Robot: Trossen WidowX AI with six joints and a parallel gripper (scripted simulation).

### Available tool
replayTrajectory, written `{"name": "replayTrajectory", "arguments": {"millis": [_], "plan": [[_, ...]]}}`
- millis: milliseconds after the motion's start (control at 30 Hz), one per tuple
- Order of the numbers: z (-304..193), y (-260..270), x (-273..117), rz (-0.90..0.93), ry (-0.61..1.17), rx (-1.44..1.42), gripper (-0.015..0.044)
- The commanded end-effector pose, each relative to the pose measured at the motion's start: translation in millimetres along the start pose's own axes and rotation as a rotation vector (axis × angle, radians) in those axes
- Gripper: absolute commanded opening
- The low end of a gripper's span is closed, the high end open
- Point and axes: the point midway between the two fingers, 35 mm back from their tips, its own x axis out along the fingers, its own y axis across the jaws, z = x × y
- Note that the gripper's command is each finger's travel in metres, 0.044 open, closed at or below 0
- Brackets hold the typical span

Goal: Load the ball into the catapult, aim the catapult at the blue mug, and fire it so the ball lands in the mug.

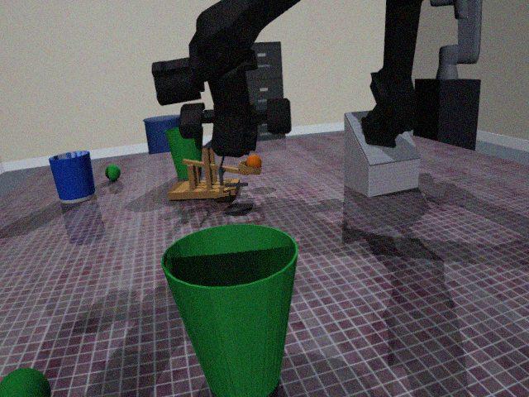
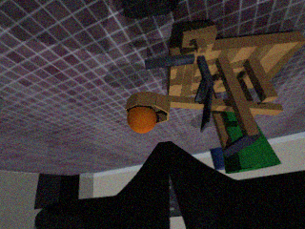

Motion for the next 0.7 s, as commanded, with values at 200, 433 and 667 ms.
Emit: {"name": "replayTrajectory", "arguments": {"millis": [200,433,667], "plan": [[12,2,16,0.016,-0.004,0.004,0.0],[21,2,24,0.016,-0.005,0.003,0.0],[29,2,32,0.017,-0.005,0.003,0.0]]}}
